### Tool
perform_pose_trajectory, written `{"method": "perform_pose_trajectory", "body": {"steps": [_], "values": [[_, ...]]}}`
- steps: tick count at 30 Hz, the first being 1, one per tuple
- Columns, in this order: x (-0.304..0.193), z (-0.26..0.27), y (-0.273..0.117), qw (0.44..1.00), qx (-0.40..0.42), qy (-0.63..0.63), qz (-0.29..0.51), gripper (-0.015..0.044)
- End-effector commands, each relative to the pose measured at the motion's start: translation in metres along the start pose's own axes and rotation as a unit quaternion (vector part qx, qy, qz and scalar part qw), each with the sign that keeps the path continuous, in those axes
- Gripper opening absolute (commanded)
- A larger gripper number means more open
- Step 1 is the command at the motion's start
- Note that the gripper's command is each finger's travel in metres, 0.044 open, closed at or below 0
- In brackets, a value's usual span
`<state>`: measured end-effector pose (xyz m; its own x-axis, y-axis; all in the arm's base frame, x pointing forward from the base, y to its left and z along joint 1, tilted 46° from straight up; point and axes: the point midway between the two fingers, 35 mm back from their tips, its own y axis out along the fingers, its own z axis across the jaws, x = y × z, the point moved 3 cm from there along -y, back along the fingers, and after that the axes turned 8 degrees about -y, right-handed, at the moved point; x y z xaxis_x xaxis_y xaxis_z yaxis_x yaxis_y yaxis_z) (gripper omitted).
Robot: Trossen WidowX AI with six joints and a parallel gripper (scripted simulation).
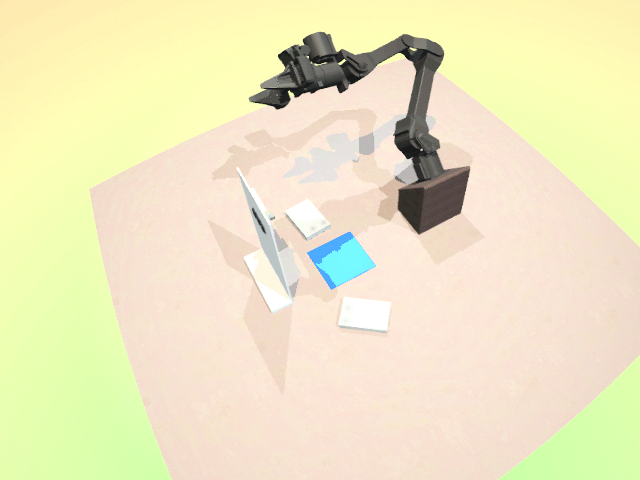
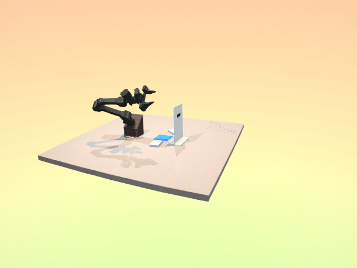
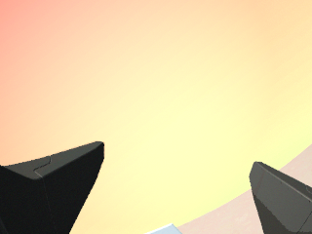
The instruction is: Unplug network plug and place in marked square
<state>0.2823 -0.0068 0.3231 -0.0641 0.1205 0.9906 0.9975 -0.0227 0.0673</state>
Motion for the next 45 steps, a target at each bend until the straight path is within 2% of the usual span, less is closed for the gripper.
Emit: {"method": "perform_pose_trajectory", "body": {"steps": [1,9,10,27,45], "values": [[-0.001,0.000,0.001,1.000,0.000,0.001,0.000,0.0374],[-0.038,0.005,0.021,0.998,0.001,0.059,0.018,0.0164],[-0.044,0.005,0.024,0.998,0.001,0.067,0.020,0.0156],[-0.133,0.017,0.039,0.978,-0.006,0.200,0.061,0.0156],[-0.214,0.027,0.016,0.936,-0.026,0.335,0.104,0.0156]]}}
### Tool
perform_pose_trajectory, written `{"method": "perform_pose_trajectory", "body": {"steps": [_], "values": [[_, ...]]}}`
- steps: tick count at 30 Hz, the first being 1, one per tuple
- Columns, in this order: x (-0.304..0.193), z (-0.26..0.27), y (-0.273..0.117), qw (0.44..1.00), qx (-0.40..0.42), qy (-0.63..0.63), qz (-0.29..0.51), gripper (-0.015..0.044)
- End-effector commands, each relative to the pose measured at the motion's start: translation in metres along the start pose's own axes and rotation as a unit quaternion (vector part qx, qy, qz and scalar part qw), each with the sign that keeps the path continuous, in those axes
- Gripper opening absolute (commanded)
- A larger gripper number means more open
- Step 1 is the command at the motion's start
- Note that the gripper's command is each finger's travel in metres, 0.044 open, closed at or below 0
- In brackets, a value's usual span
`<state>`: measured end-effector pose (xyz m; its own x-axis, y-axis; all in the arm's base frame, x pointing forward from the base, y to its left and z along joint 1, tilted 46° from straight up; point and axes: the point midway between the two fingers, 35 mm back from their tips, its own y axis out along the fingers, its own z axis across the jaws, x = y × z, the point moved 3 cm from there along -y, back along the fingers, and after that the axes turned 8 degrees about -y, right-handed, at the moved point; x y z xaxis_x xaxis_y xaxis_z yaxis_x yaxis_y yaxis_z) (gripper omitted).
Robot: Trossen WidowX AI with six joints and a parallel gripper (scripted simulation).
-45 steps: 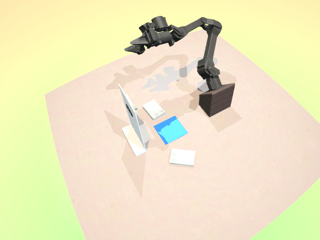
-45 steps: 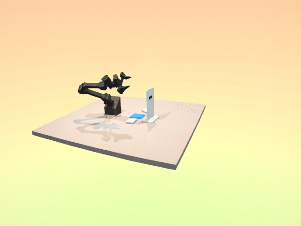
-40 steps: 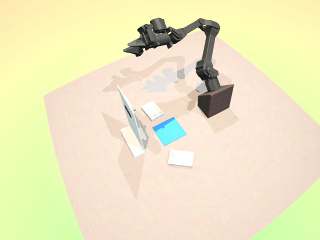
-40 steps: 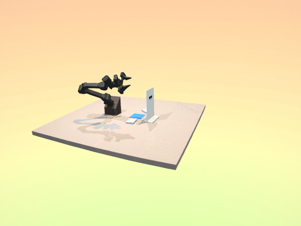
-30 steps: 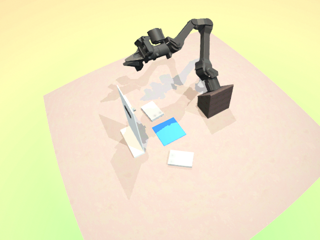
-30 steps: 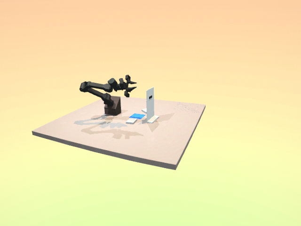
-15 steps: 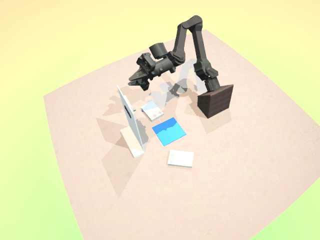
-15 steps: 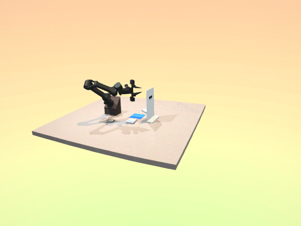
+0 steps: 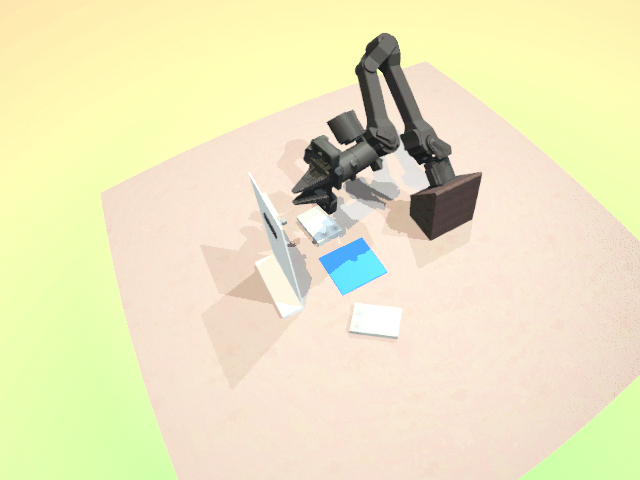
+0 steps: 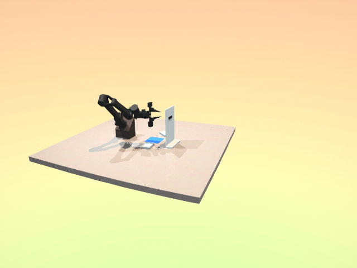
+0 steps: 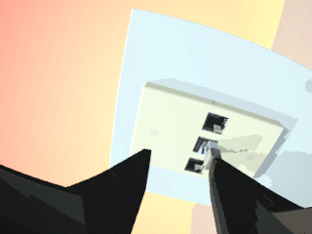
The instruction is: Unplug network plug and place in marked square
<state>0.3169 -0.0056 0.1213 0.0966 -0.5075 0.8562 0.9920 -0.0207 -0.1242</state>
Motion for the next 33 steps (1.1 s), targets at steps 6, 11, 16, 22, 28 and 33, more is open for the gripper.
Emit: {"method": "perform_pose_trajectory", "body": {"steps": [6,11,16,22,28,33], "values": [[-0.028,-0.017,-0.012,0.998,-0.016,0.061,0.019,0.0156],[-0.028,-0.018,-0.010,0.998,-0.017,0.062,0.019,0.0156],[-0.027,-0.018,-0.003,0.998,-0.017,0.061,0.019,0.0156],[-0.025,-0.019,0.006,0.998,-0.016,0.061,0.018,0.0156],[-0.023,-0.019,0.015,0.998,-0.016,0.061,0.018,0.0156],[-0.021,-0.020,0.022,0.998,-0.016,0.062,0.018,0.0156]]}}
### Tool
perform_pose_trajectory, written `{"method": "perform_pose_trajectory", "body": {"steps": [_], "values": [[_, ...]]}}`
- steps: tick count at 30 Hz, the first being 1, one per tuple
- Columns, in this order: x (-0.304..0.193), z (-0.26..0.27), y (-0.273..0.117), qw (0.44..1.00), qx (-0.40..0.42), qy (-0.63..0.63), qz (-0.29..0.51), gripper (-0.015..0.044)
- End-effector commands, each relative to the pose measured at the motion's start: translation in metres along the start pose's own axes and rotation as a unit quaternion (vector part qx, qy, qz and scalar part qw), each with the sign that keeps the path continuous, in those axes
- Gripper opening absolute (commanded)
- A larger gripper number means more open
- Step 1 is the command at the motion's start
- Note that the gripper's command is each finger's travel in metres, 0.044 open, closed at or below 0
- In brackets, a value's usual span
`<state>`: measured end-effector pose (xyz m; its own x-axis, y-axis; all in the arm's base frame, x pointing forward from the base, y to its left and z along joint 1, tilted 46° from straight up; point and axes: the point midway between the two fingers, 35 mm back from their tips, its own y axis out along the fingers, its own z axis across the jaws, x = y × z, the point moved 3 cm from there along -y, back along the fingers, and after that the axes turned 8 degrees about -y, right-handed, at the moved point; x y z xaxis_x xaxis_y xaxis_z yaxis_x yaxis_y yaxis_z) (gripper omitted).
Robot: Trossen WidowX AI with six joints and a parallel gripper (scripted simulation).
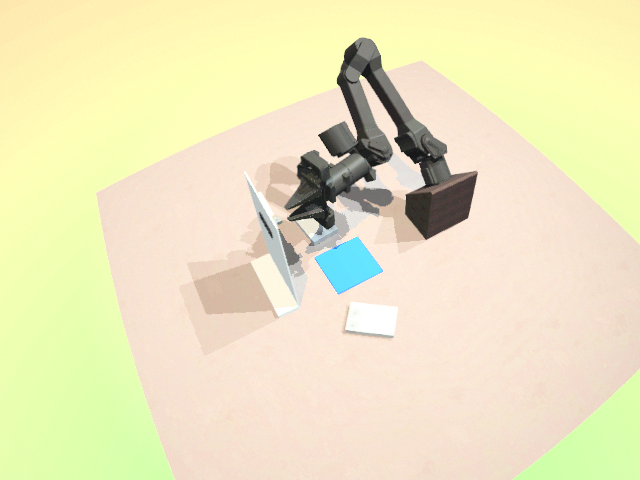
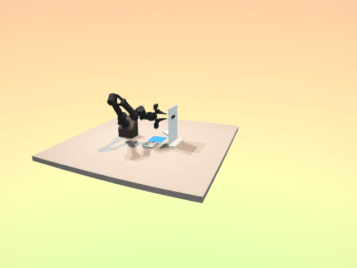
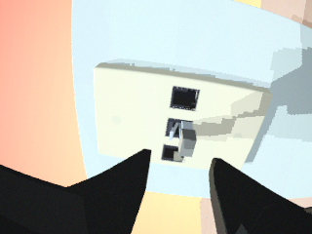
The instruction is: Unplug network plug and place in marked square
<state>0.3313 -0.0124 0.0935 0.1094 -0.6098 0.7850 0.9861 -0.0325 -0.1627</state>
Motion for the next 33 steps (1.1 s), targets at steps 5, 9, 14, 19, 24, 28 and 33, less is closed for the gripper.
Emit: {"method": "perform_pose_trajectory", "body": {"steps": [5,9,14,19,24,28,33], "values": [[0.000,-0.002,0.012,1.000,0.000,0.000,0.005,0.0156],[0.002,-0.002,0.017,1.000,0.000,0.000,0.005,0.0156],[0.004,-0.002,0.024,1.000,0.000,0.000,0.005,0.0156],[0.005,-0.003,0.028,1.000,0.000,0.000,0.005,0.0130],[0.005,-0.003,0.028,1.000,0.000,0.000,0.005,0.0077],[0.005,-0.003,0.028,1.000,0.000,0.000,0.005,0.0050],[0.005,-0.003,0.028,1.000,0.000,0.000,0.005,0.0017]]}}
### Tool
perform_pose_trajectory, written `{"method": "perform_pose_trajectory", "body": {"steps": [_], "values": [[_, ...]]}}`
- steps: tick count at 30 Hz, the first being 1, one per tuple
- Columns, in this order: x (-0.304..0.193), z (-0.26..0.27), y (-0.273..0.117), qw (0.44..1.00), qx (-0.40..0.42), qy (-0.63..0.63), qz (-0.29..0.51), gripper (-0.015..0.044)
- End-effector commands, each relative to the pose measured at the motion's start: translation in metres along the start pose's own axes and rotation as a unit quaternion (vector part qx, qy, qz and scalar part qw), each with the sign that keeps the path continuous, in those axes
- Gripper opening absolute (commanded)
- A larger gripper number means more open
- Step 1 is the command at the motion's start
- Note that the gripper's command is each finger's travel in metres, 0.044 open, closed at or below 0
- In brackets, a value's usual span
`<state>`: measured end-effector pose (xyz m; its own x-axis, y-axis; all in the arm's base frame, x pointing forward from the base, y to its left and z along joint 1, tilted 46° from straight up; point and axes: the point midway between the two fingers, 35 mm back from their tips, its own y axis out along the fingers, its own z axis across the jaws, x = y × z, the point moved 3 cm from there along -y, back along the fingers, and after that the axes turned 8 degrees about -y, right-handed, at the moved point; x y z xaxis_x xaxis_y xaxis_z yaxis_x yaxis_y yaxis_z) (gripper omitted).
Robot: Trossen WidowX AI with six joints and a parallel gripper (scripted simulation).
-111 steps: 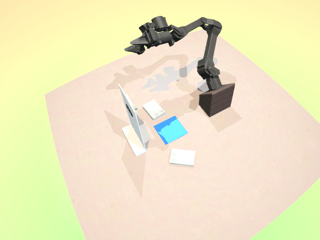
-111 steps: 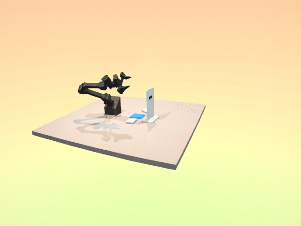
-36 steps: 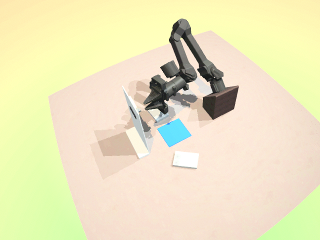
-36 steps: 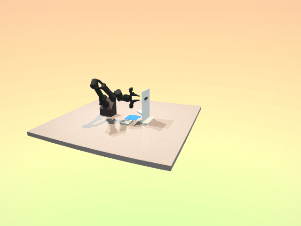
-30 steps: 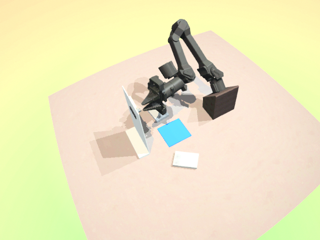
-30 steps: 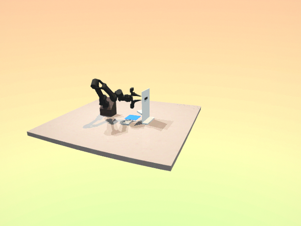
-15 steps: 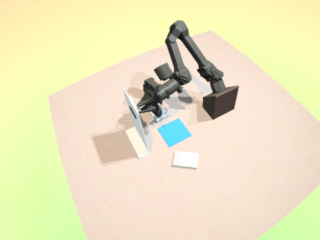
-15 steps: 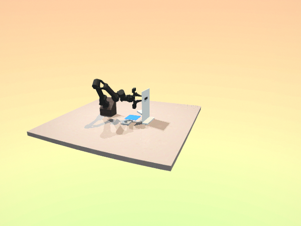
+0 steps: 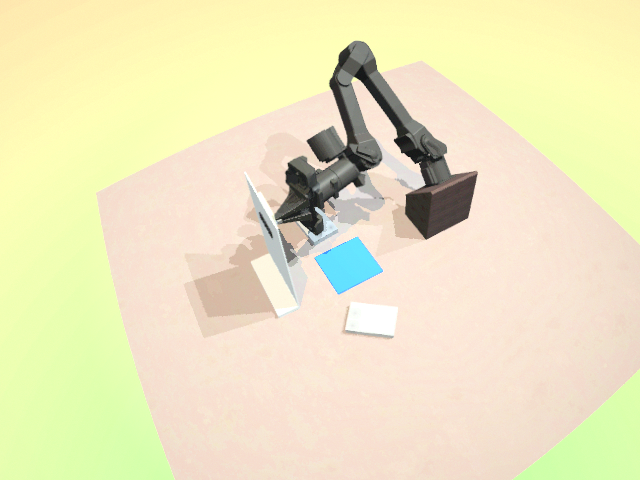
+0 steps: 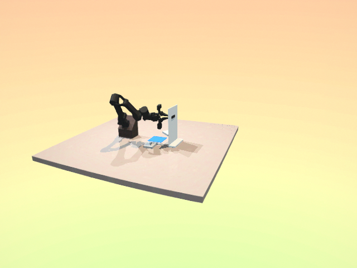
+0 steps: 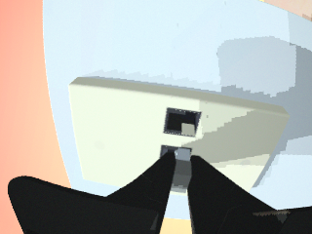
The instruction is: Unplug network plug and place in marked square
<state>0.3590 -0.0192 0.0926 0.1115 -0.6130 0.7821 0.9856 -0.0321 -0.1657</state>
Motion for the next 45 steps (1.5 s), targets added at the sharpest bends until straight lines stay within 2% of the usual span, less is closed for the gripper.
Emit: {"method": "perform_pose_trajectory", "body": {"steps": [1,45], "values": [[-0.002,0.000,0.000,1.000,0.001,-0.002,0.003,0.0010],[-0.008,0.000,-0.022,1.000,0.000,-0.001,0.004,0.0000]]}}
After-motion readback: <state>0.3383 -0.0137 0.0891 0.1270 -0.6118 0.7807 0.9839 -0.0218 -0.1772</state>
